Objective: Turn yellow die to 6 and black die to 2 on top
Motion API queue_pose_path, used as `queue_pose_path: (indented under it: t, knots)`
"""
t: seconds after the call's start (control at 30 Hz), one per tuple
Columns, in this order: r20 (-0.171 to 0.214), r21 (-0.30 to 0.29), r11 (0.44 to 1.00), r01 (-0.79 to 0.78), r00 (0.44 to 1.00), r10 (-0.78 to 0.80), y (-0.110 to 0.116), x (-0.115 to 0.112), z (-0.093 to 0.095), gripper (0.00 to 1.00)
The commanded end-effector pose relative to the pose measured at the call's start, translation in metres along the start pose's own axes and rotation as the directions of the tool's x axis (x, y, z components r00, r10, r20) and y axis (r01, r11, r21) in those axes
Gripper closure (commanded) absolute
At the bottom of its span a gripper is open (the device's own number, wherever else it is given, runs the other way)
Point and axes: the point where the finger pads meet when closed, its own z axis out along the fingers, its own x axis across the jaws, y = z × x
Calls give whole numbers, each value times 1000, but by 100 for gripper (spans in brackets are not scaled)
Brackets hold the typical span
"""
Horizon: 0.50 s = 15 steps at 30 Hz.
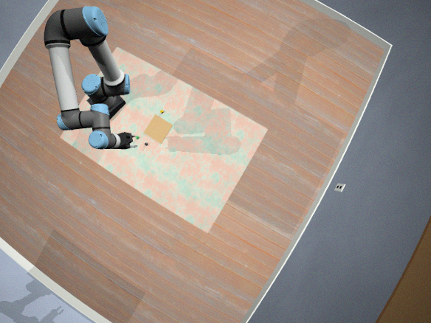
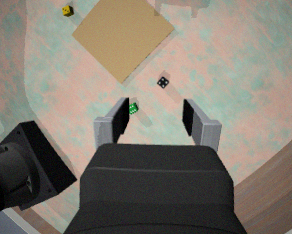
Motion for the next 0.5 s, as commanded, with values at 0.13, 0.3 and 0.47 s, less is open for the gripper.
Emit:
queue_pose_path:
  t: [0.13,0.3,0.47]
  knots:
    - [-86,-33,999,38,995,-41,-22,9,21,0]
    - [-89,-34,999,41,995,-44,-23,9,22,0]
    - [-89,-34,999,41,995,-44,-23,9,22,0]
